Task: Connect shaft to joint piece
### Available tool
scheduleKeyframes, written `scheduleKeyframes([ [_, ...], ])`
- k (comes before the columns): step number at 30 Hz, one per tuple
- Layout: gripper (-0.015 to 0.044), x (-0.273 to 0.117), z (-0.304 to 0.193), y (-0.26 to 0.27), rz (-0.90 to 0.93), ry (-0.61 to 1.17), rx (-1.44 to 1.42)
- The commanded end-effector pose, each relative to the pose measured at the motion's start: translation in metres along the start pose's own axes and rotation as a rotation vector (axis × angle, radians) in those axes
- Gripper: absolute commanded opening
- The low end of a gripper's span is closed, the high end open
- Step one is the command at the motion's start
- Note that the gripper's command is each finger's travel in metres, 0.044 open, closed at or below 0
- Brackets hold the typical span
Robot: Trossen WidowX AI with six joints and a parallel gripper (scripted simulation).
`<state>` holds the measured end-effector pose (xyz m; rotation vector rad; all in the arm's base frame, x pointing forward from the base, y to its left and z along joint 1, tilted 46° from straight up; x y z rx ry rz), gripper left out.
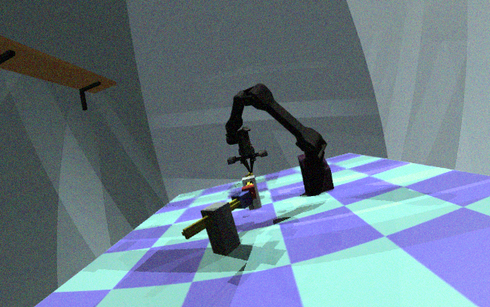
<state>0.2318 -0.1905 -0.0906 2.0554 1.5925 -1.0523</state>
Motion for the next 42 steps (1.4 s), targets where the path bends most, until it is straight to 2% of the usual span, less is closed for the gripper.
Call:
scheduleKeyframes([
  [1,0.0,0.004,-0.003,-0.001,0.0,0.001,0.0],
  [14,0.0,0.005,-0.003,-0.001,0.002,-0.002,0.004],
  [18,0.0,-0.024,-0.002,0.0,-0.017,0.011,0.002],
  [22,0.0,-0.026,-0.003,0.0,-0.018,0.012,0.002],
  [38,0.042,-0.056,-0.001,0.005,-0.015,0.014,-0.498],
  [39,0.044,-0.058,-0.001,0.005,-0.015,0.014,-0.532],
  [42,0.044,-0.064,0.0,0.005,-0.014,0.015,-0.636],
])
Point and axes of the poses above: the point midway between the two fingers, 35 mm back from their tips, its own x axis out along the fingers, its own y axis across the jaws, z = x × y, the point moved 3 cm from there along -x, back along the fingers, and after that the axes turned 12 degrees about x, right-handed, at the moved point
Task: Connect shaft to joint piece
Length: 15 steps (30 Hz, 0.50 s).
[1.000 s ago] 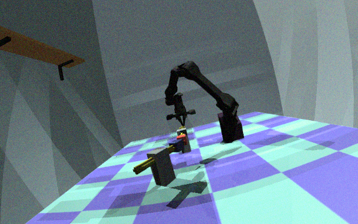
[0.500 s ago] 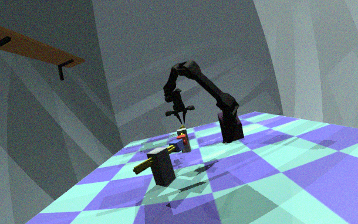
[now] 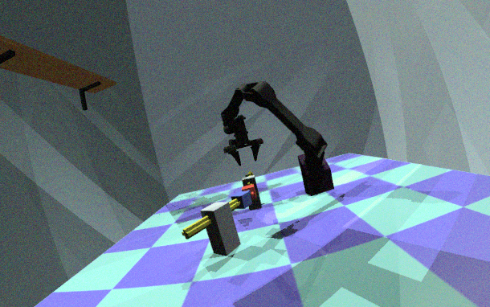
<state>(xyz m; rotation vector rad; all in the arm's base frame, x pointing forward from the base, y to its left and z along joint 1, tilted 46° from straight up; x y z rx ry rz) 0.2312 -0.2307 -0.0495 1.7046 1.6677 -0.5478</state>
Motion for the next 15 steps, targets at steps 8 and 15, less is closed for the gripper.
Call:
scheduleKeyframes([
  [8,0.044,-0.024,0.001,0.0,-0.004,0.001,-0.395],
  [15,0.044,-0.039,0.0,0.0,-0.004,0.002,-0.637],
])
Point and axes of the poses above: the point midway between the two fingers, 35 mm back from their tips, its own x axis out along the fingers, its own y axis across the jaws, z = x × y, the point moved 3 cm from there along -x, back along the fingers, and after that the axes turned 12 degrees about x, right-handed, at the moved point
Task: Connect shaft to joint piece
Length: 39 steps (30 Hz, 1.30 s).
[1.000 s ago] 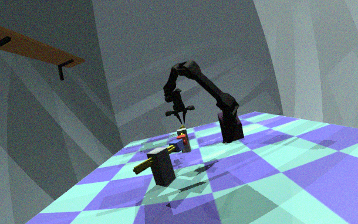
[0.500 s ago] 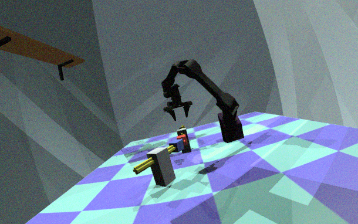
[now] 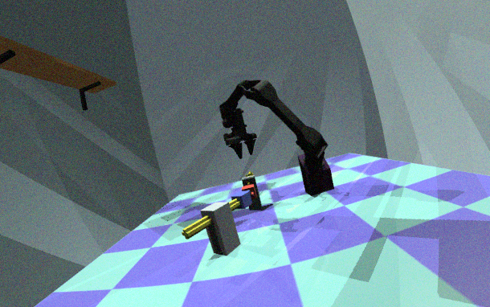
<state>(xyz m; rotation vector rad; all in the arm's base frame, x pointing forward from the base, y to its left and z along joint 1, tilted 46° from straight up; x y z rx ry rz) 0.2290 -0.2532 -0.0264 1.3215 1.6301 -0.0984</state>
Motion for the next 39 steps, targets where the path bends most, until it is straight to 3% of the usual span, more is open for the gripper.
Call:
scheduleKeyframes([
  [1,0.044,-0.009,-0.001,-0.001,-0.002,0.005,-0.155],
  [11,0.044,-0.029,-0.003,-0.001,-0.001,0.006,-0.494],
  [19,0.044,-0.031,-0.004,0.0,0.0,0.006,-0.511],
  [39,0.044,-0.006,-0.045,0.066,0.109,0.103,0.097],
])
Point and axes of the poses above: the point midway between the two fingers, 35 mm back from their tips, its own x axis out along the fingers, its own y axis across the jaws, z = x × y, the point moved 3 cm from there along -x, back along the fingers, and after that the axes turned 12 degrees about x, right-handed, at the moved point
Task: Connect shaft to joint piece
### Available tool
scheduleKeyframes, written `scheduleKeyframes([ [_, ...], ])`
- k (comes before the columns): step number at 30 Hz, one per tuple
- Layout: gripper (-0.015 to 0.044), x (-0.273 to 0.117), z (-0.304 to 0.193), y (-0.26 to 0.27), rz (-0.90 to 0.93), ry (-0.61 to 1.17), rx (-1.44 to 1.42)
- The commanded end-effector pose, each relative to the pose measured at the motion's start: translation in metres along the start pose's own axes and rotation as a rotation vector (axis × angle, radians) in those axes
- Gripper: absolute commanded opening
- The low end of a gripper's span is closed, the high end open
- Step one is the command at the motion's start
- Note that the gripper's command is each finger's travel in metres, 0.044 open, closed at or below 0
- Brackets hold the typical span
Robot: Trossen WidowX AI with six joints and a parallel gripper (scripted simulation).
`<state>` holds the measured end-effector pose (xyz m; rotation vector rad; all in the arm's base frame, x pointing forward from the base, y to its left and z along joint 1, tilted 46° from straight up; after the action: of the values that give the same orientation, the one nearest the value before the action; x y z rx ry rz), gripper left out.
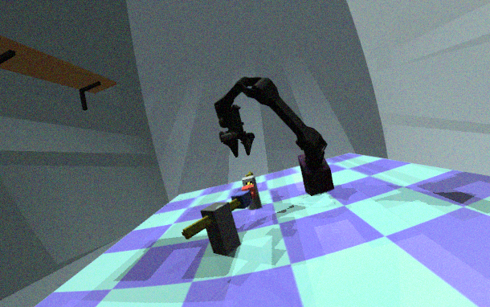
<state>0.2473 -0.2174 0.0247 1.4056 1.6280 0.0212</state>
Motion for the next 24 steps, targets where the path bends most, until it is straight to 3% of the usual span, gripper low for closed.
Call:
scheduleKeyframes([
  [1,0.044,0.008,-0.011,0.016,0.024,0.025,0.142],
  [24,0.044,0.049,-0.07,0.075,0.077,0.198,0.898],
])
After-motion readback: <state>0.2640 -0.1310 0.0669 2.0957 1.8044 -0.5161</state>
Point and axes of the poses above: the point midway between the two fingers, 35 mm back from their tips, its own x axis out along the fingers, its own y axis across the jaws, z = x × y, the point moved 3 cm from there along -x, back along the fingers, and after that the axes turned 12 degrees about x, right-handed, at the moved point
